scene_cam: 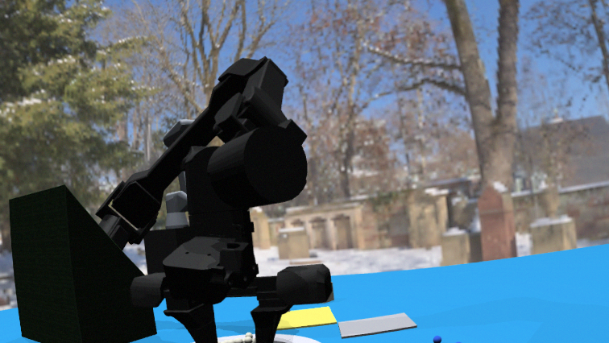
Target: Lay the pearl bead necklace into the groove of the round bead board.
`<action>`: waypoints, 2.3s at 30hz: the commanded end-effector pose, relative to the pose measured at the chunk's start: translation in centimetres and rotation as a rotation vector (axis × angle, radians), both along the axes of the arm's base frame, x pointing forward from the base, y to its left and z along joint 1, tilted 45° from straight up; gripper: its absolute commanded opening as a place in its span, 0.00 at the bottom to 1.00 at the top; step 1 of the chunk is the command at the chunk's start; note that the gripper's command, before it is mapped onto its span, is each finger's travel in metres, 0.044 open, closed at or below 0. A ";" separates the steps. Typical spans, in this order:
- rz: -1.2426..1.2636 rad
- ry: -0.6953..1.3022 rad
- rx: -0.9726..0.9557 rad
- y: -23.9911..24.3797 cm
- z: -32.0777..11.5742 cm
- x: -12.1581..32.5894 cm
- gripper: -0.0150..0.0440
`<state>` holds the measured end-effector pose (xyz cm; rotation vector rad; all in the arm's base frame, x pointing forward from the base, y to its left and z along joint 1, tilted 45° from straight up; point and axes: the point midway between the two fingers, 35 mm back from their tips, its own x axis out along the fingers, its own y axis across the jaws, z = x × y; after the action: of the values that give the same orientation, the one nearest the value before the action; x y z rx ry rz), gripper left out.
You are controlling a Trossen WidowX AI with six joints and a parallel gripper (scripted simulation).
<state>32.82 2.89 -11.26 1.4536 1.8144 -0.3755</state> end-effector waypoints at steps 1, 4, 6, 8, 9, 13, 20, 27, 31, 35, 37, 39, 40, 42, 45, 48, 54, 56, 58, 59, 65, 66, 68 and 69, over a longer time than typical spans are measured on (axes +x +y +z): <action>0.001 0.000 0.000 0.0 0.1 0.0 0.83; -0.004 0.001 0.005 -0.3 0.3 0.1 0.97; -0.003 0.003 0.003 -0.2 0.2 -0.1 1.00; -0.004 0.001 0.005 -0.3 0.3 0.0 1.00; -0.004 0.001 0.005 -0.3 0.3 0.0 1.00; -0.004 0.001 0.005 -0.3 0.3 0.0 1.00; -0.004 0.001 0.005 -0.3 0.3 0.0 1.00; -0.004 0.001 0.005 -0.3 0.3 0.0 1.00; -0.004 0.001 0.005 -0.3 0.3 0.0 1.00; 0.006 -0.008 0.005 -0.9 1.2 -0.2 0.87; 0.020 -0.022 0.006 -1.6 2.3 -0.6 0.78; 0.029 -0.031 0.006 -2.1 3.0 -0.8 0.69; 0.030 -0.032 0.007 -2.2 3.1 -0.8 0.64; 0.030 -0.032 0.007 -2.2 3.1 -0.8 0.56; 0.030 -0.032 0.007 -1.9 2.8 -0.9 0.46; 0.030 -0.032 0.007 -1.1 2.1 -0.9 0.46; 0.028 -0.040 0.008 -1.4 2.4 -0.6 0.46; 0.028 -0.039 0.008 -1.3 2.2 -0.6 0.46; 0.029 -0.038 0.008 -1.0 2.0 -0.7 0.46; 0.029 -0.038 0.008 -0.9 1.9 -0.7 0.46; 0.029 -0.035 0.008 -0.2 1.2 -0.8 0.46; 0.029 -0.035 0.008 -0.1 1.1 -0.9 0.46; 0.029 -0.034 0.008 0.1 0.9 -0.9 0.46; 0.029 -0.034 0.008 0.2 0.8 -0.9 0.46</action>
<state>32.23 2.54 -9.94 1.4180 1.8013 -0.3228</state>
